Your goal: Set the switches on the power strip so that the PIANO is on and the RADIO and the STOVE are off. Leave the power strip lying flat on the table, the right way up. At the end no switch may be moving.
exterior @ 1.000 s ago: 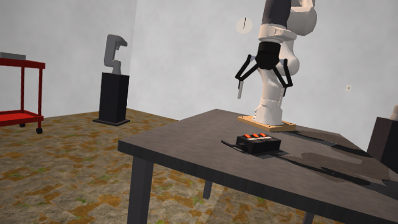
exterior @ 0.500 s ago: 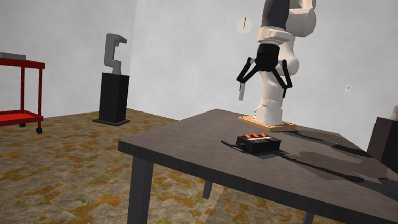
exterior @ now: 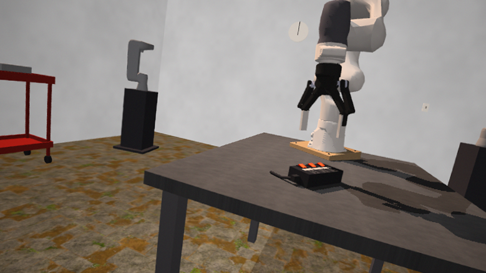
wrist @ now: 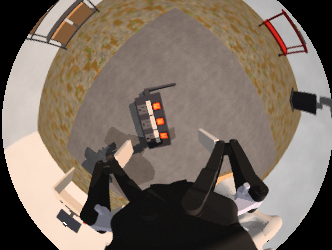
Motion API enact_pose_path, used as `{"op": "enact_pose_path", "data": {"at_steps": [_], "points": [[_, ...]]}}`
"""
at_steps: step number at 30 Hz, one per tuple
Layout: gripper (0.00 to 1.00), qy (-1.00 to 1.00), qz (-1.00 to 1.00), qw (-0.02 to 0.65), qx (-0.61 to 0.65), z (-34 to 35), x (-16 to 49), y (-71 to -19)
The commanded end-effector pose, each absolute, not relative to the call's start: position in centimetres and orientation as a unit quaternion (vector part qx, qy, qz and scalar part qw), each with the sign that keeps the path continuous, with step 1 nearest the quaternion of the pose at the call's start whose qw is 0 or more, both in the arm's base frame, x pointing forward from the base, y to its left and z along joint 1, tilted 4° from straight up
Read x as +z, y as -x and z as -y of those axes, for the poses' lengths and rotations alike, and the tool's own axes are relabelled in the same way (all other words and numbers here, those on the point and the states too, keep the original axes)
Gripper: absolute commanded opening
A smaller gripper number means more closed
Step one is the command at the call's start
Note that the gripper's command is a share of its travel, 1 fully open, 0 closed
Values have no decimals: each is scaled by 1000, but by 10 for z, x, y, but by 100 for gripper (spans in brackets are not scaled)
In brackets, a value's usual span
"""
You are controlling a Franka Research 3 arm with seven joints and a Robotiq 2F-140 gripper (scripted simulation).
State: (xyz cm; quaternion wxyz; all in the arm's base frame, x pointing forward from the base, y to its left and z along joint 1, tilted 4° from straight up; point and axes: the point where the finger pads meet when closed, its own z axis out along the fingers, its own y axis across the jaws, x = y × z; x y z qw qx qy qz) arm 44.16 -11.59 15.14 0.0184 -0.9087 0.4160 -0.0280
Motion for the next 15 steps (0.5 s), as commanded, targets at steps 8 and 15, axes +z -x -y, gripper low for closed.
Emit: {"op": "enact_pose_path", "data": {"at_steps": [8,15], "points": [[100,783,-620,35,-26,105,138,-435],[100,710,-702,51,-25,100,131,-429]]}}
